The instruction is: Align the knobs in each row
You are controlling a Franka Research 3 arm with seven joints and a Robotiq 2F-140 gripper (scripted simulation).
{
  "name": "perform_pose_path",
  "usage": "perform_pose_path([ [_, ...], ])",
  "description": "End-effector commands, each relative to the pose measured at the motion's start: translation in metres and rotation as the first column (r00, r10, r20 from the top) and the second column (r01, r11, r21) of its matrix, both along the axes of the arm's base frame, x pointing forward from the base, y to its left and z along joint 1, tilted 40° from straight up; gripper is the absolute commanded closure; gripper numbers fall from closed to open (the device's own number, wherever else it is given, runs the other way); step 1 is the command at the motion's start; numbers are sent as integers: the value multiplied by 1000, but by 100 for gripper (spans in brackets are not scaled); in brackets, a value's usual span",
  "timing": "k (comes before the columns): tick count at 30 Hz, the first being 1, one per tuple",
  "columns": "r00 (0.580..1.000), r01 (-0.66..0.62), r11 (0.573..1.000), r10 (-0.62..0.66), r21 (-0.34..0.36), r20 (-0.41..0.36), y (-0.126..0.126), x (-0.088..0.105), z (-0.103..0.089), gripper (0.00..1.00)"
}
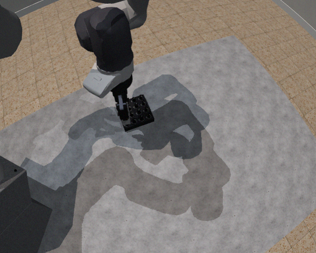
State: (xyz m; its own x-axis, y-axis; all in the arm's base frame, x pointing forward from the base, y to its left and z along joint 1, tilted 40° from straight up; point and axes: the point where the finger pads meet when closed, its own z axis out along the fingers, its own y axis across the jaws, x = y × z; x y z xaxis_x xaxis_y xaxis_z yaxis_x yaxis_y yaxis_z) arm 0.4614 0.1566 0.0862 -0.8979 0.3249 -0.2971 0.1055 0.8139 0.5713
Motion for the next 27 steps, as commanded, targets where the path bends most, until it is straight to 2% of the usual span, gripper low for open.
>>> perform_pose_path([
  [1,1000,-13,1000,13,-2,5,1,-1,1,0],
  [11,1000,-13,1000,13,-2,5,-4,-5,9,0],
  [27,1000,-13,1000,13,-2,5,-31,-29,51,0],
])
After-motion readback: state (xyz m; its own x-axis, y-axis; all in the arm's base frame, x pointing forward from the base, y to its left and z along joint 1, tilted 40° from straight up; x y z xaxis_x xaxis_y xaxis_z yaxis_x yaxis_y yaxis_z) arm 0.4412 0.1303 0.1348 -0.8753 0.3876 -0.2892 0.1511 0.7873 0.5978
